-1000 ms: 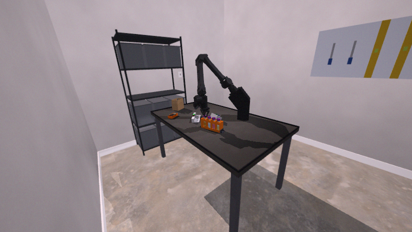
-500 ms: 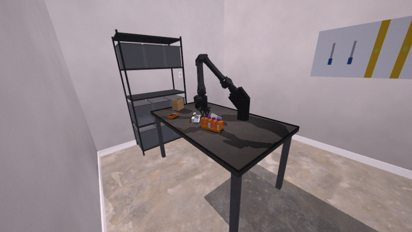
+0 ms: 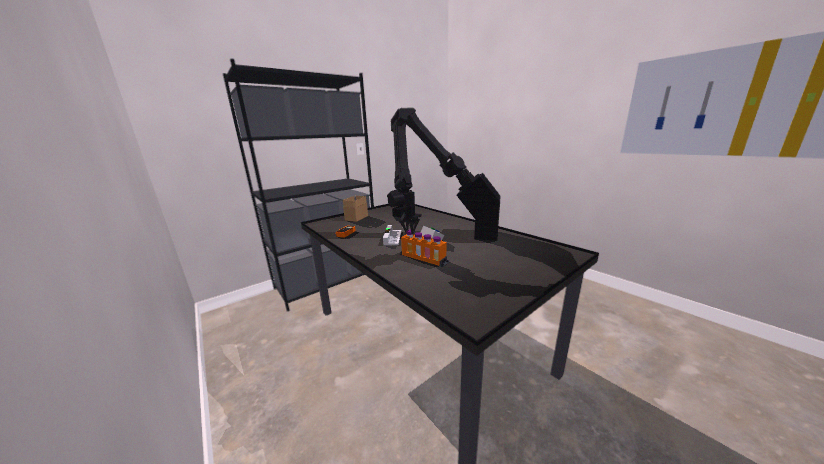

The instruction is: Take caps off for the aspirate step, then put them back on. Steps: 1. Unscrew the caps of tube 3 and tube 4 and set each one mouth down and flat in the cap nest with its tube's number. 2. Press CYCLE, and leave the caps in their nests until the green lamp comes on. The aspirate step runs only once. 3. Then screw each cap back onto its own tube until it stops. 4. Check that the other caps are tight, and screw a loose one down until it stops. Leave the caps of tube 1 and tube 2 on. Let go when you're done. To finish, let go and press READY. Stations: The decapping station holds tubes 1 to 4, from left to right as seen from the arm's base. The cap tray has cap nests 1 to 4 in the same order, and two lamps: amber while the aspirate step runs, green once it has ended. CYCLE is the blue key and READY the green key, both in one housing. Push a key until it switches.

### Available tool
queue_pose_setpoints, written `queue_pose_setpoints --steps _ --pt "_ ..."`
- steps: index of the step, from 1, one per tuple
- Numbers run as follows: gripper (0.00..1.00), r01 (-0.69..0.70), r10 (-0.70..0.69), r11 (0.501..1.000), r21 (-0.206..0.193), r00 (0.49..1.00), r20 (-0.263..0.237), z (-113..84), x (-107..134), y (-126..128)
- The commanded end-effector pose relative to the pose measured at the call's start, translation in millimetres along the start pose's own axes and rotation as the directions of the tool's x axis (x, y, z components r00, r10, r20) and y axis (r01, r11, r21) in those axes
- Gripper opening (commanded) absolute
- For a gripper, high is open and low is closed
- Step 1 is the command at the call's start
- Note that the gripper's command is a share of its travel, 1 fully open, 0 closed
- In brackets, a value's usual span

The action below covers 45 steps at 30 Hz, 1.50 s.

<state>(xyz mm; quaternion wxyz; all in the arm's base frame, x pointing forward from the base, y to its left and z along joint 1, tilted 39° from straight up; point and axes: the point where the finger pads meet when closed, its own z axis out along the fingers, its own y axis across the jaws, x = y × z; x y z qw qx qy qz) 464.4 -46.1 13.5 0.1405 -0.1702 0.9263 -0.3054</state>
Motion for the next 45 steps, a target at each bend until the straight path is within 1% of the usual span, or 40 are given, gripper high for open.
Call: queue_pose_setpoints --steps 1,8,9,12,15,20,22,23,27,33,34,39,40,42,43,45 --pt "0.00 0.012 -0.012 1.000 0.001 1.000 0.007 -2.1 -3.9 -1.3" --pt "0.00 0.012 -0.012 1.000 0.001 1.000 0.007 -2.1 -3.8 -1.4" --pt "0.00 -0.018 0.017 1.000 -0.008 1.000 -0.020 3.7 7.8 4.6" --pt "0.00 -0.118 0.118 0.993 -0.006 0.993 -0.022 4.8 8.1 4.5" --pt "0.00 -0.218 0.218 0.976 -0.003 0.976 -0.023 5.9 8.4 4.5" --pt "0.00 -0.379 0.379 0.926 0.001 0.925 -0.024 7.4 8.7 4.4" --pt "0.00 -0.379 0.379 0.926 0.001 0.925 -0.024 7.4 8.7 4.4" --pt "0.00 -0.410 0.410 0.912 0.002 0.912 -0.024 7.5 8.6 4.3" --pt "0.00 -0.530 0.530 0.848 0.006 0.848 -0.022 8.1 8.5 3.5" --pt "0.00 -0.690 0.690 0.724 0.009 0.724 -0.018 8.7 8.0 2.7" --pt "0.00 -0.703 0.703 0.711 0.009 0.711 -0.017 8.7 7.9 2.8" --pt "0.00 -0.703 0.703 0.711 0.009 0.711 -0.017 8.5 7.8 3.1" --pt "0.00 -0.698 0.698 0.716 -0.004 0.716 0.006 -0.8 -3.8 -1.4" --pt "0.00 -0.698 0.698 0.716 -0.004 0.716 0.006 -0.8 -3.8 -1.4" --pt "0.49 -0.698 0.698 0.716 -0.004 0.716 0.006 -0.8 -3.8 -1.4" --pt "0.49 -0.698 0.698 0.716 -0.004 0.716 0.006 -0.8 -3.8 -1.4"
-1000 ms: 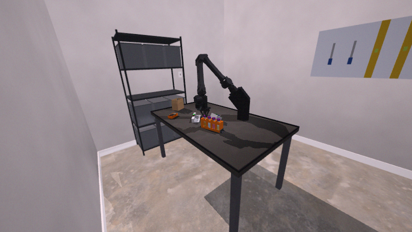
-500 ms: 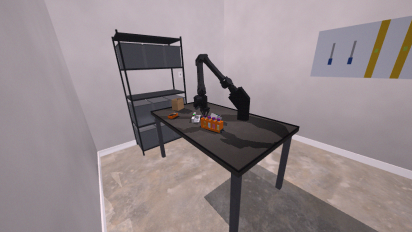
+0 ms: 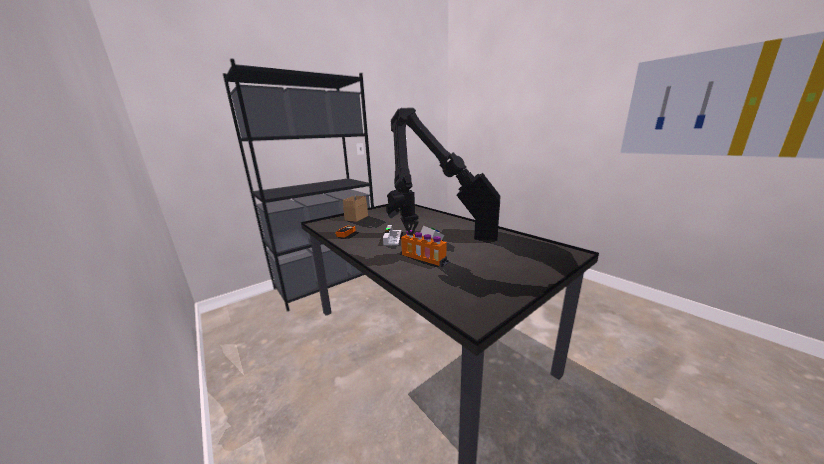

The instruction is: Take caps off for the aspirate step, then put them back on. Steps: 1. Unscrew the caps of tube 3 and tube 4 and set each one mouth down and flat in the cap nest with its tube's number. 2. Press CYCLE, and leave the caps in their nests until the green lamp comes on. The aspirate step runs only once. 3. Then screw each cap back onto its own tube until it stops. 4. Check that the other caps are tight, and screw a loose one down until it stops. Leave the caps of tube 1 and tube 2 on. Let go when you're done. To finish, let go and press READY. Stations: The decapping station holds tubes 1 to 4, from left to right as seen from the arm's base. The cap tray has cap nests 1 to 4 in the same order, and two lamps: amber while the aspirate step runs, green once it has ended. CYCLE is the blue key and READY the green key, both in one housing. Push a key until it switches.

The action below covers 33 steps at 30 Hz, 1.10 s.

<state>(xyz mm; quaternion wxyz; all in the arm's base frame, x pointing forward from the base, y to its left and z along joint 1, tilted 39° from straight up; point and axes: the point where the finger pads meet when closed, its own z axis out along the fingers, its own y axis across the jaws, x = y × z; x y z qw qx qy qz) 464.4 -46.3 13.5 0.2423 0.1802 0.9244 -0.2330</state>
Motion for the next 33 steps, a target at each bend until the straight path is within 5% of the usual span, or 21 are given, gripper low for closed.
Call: queue_pose_setpoints --steps 1,8,16,26,28,33 --pt "0.49 -0.024 0.024 1.000 -0.004 1.000 0.006 -0.9 -3.7 1.7" --pt "0.49 -0.024 0.024 1.000 -0.004 1.000 0.006 -0.9 -3.7 1.7" --pt "0.49 0.240 -0.240 0.971 0.002 0.971 -0.022 4.1 9.4 -0.8" --pt "0.49 0.598 -0.598 0.802 -0.006 0.801 -0.019 4.2 9.0 -0.9" --pt "0.49 0.598 -0.598 0.802 -0.006 0.801 -0.019 4.2 9.0 -0.9" --pt "0.49 0.744 -0.744 0.668 -0.008 0.668 -0.013 4.0 8.0 -0.2"
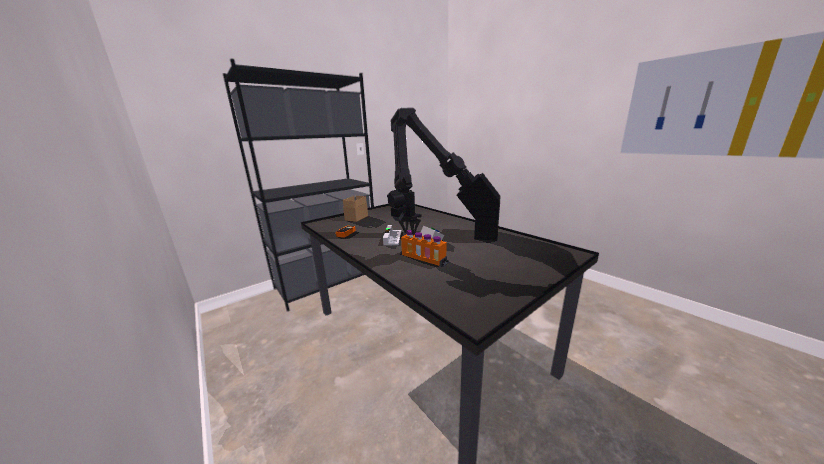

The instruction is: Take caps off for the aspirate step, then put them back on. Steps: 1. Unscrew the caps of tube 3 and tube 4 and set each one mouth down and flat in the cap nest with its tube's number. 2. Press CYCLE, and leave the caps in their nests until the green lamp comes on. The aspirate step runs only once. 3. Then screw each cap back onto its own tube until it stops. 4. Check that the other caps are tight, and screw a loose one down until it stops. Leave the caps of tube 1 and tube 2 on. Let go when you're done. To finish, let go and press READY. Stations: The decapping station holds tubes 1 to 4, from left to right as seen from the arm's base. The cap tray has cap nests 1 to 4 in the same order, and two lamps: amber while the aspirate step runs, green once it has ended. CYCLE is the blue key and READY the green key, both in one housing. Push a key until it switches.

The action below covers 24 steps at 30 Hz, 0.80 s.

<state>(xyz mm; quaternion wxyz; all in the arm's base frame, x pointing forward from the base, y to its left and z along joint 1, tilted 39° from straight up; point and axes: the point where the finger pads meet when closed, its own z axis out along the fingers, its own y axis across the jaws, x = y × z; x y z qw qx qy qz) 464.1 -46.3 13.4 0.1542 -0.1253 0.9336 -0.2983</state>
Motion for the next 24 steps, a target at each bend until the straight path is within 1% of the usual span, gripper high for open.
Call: queue_pose_setpoints --steps 1,5,10,12,15,19,24 --pt "0.49 0.225 -0.225 0.974 -0.008 0.974 -0.012 4.0 6.1 4.7" --pt "0.49 0.376 -0.376 0.927 -0.009 0.927 -0.011 4.2 6.1 4.3" --pt "0.49 0.553 -0.553 0.833 -0.011 0.833 -0.008 4.2 6.2 4.3" --pt "0.49 0.553 -0.553 0.833 -0.011 0.833 -0.008 4.2 6.2 4.3" --pt "0.49 0.649 -0.649 0.761 -0.013 0.761 -0.007 4.0 6.1 4.6" --pt "0.49 0.761 -0.762 0.648 -0.013 0.648 -0.005 4.3 6.2 4.3" --pt "0.49 0.875 -0.875 0.484 -0.014 0.484 -0.002 4.3 6.2 4.3"
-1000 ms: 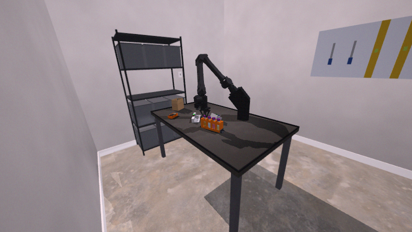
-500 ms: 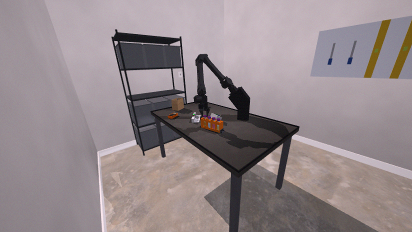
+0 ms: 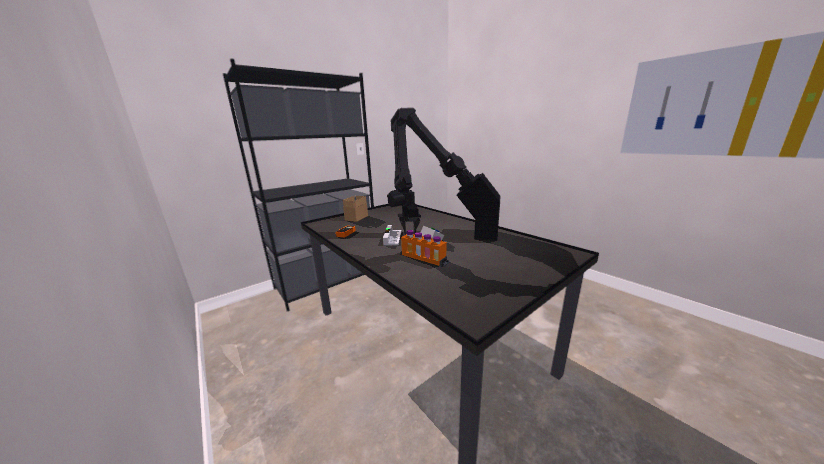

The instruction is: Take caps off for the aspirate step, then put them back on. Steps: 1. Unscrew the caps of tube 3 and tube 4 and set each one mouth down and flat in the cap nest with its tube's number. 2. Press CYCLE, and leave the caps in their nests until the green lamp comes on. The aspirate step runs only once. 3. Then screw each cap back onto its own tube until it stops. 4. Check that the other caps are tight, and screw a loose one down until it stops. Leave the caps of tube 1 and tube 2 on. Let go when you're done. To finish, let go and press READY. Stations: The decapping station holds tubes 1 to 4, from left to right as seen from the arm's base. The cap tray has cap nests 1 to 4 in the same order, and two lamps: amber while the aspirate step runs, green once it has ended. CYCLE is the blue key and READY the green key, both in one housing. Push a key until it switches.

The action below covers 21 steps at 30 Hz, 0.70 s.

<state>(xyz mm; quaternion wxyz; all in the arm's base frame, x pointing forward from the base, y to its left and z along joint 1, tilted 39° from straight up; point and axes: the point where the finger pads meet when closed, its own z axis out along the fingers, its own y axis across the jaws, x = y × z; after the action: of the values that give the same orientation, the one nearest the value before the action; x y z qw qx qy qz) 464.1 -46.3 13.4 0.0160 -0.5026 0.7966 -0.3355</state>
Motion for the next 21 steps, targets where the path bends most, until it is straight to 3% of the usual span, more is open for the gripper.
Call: queue_pose_setpoints --steps 1,5,13,21 --pt "0.49 0.244 -0.244 0.970 -0.014 0.970 -0.002 4.3 0.8 7.5" --pt "0.49 0.321 -0.321 0.947 -0.015 0.947 0.000 4.3 0.8 7.6" --pt "0.49 0.586 -0.586 0.810 -0.014 0.810 0.004 3.4 0.5 7.6" --pt "0.49 0.588 -0.588 0.809 -0.010 0.809 0.005 -0.8 0.3 6.3"
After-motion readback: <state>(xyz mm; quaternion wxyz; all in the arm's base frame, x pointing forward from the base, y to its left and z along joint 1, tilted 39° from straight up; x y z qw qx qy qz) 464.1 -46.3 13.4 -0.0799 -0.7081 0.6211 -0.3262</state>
